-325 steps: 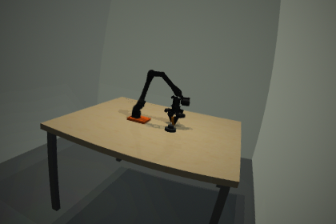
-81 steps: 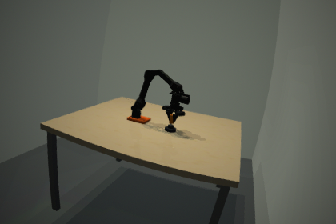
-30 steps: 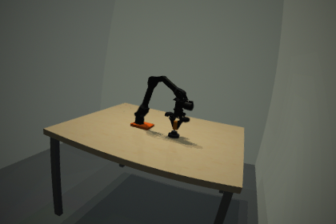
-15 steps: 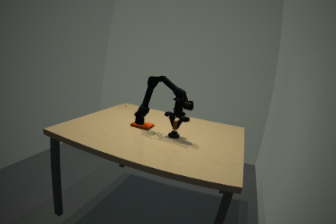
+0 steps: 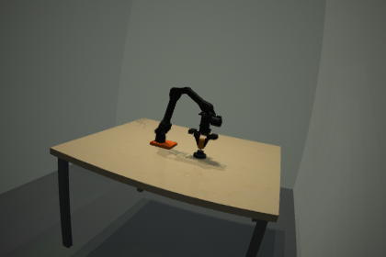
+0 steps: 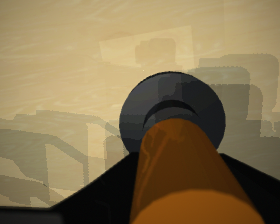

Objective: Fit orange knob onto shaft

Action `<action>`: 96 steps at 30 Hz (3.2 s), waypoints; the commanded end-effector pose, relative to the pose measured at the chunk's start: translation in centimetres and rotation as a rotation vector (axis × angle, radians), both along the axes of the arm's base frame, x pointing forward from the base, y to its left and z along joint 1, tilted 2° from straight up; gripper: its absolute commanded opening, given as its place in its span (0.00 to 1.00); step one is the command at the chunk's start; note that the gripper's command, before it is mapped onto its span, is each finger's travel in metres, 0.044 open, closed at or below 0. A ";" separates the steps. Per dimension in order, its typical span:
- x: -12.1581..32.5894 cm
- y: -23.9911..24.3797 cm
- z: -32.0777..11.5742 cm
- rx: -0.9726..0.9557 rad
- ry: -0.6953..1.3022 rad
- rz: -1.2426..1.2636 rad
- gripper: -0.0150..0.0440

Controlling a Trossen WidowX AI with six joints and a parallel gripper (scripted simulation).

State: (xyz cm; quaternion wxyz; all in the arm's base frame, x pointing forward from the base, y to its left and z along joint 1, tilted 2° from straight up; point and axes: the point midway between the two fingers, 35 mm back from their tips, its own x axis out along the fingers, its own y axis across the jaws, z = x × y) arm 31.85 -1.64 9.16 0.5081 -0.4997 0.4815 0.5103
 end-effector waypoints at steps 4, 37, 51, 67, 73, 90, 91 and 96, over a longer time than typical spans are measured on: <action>0.4 -0.1 0.2 -0.003 -0.005 0.009 0.25; -0.2 0.0 0.3 -0.003 -0.006 0.034 0.25; 0.5 -0.1 0.3 -0.006 -0.013 0.218 0.25; 0.5 0.0 0.0 -0.006 -0.013 0.218 0.25; 0.2 0.0 0.4 -0.007 -0.013 0.227 0.25; 0.0 0.0 0.2 -0.010 -0.020 0.427 0.25; 0.1 0.0 0.1 -0.010 -0.020 0.427 0.25; 0.3 0.0 0.2 -0.010 -0.020 0.427 0.25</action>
